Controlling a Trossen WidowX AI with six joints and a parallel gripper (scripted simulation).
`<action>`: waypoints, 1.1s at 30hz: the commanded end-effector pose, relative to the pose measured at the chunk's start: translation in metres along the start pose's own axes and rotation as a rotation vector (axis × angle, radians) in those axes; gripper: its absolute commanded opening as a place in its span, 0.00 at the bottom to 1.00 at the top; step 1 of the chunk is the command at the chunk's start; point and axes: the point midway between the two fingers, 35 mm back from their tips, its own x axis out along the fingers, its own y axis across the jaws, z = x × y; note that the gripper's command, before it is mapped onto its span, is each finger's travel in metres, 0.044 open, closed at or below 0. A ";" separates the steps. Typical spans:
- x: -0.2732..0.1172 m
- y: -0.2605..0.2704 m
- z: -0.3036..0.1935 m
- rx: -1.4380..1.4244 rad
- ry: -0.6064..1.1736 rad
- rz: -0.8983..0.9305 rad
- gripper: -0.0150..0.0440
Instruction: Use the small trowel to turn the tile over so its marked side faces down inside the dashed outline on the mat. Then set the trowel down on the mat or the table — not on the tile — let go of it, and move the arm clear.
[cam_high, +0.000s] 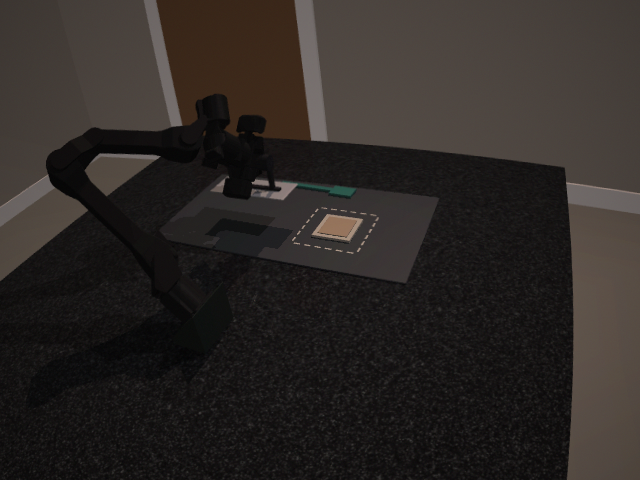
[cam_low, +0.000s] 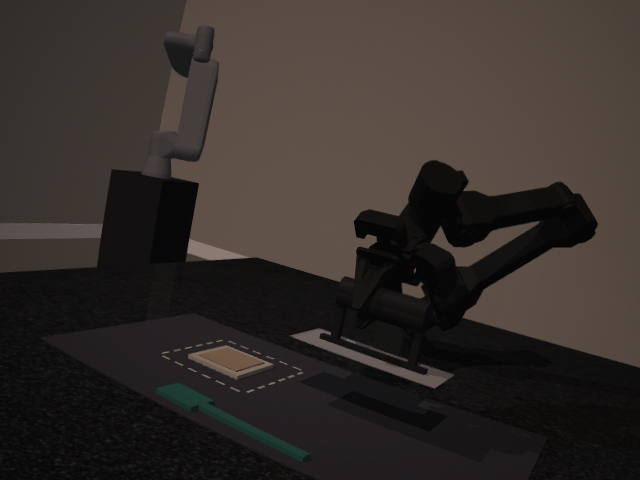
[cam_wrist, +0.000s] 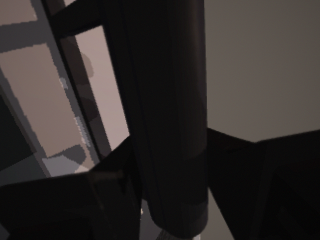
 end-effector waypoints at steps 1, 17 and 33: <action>0.000 -0.002 0.000 0.004 0.004 -0.006 0.25; 0.019 0.003 0.030 0.090 0.090 0.028 0.25; 0.035 0.019 0.094 0.225 0.247 0.017 0.25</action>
